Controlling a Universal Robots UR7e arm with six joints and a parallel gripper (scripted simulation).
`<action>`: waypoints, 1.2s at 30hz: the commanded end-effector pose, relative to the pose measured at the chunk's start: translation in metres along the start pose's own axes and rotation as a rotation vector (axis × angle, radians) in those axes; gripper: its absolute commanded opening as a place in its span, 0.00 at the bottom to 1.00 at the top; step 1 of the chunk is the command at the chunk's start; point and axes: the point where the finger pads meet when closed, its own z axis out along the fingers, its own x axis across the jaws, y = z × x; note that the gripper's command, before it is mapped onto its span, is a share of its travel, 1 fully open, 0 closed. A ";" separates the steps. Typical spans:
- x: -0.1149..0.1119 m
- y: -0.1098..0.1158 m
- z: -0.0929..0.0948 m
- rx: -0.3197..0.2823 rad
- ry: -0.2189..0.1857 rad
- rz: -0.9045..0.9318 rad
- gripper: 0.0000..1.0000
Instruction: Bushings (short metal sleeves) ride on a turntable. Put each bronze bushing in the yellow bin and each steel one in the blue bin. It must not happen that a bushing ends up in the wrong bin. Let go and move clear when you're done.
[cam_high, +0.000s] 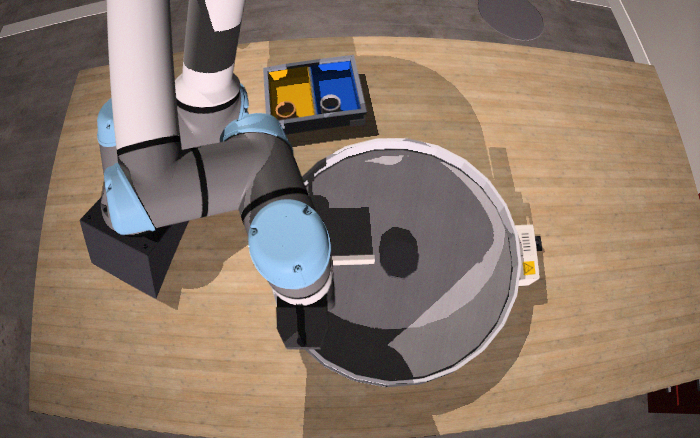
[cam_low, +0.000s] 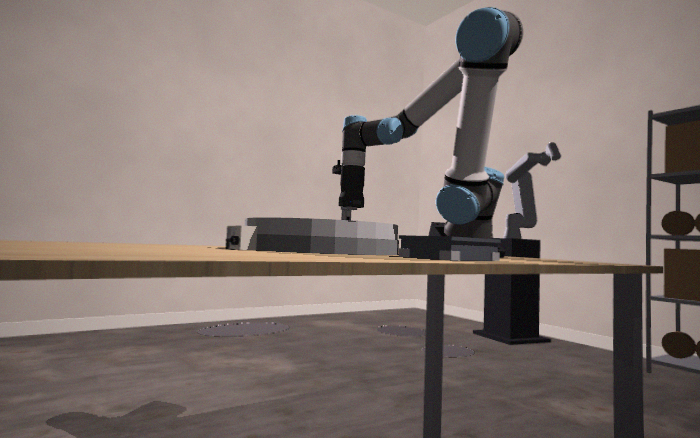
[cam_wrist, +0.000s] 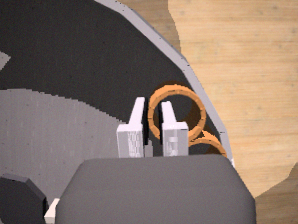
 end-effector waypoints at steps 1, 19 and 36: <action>-0.001 -0.001 -0.005 0.002 0.003 0.001 0.00; 0.000 -0.001 -0.008 0.000 0.005 0.001 0.00; -0.001 -0.001 -0.012 0.001 0.005 0.002 0.00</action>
